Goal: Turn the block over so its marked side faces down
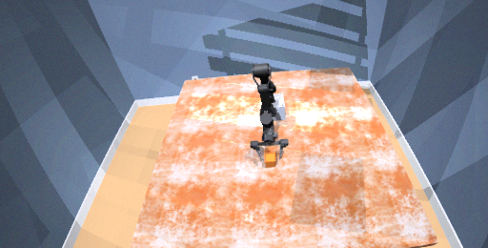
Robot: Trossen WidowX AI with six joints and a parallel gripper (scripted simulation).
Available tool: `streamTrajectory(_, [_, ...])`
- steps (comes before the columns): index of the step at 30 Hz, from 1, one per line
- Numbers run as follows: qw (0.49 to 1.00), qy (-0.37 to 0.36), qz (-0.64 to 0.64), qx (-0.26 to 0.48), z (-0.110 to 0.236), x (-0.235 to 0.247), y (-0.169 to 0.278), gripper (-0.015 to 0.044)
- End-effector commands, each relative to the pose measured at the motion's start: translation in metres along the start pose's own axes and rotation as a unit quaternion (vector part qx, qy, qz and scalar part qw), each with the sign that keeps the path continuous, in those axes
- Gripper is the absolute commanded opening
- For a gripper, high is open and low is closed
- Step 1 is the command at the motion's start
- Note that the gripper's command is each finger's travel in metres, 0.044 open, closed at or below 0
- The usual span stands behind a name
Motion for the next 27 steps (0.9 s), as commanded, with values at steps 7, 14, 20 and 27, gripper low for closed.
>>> streamTrajectory(7, [0.993,0.029,-0.004,0.117,-0.001,0.007,-0.024,0.044])
streamTrajectory(14, [0.978,0.053,0.001,0.2,0.034,0.016,-0.058,0.044])
streamTrajectory(20, [0.969,0.062,0.002,0.238,0.048,0.015,-0.054,0.044])
streamTrajectory(27, [0.969,0.062,0.002,0.238,0.048,0.015,-0.054,0.044])
Point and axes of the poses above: the point midway between the two fingers, 35 mm back from their tips, its own z axis back along the fingers, its own x axis across the jaws, y = z × x, the point moved 1 cm from there along z, back along the fingers, and after that the axes turned 15 degrees about -z, right-handed, at the moved point
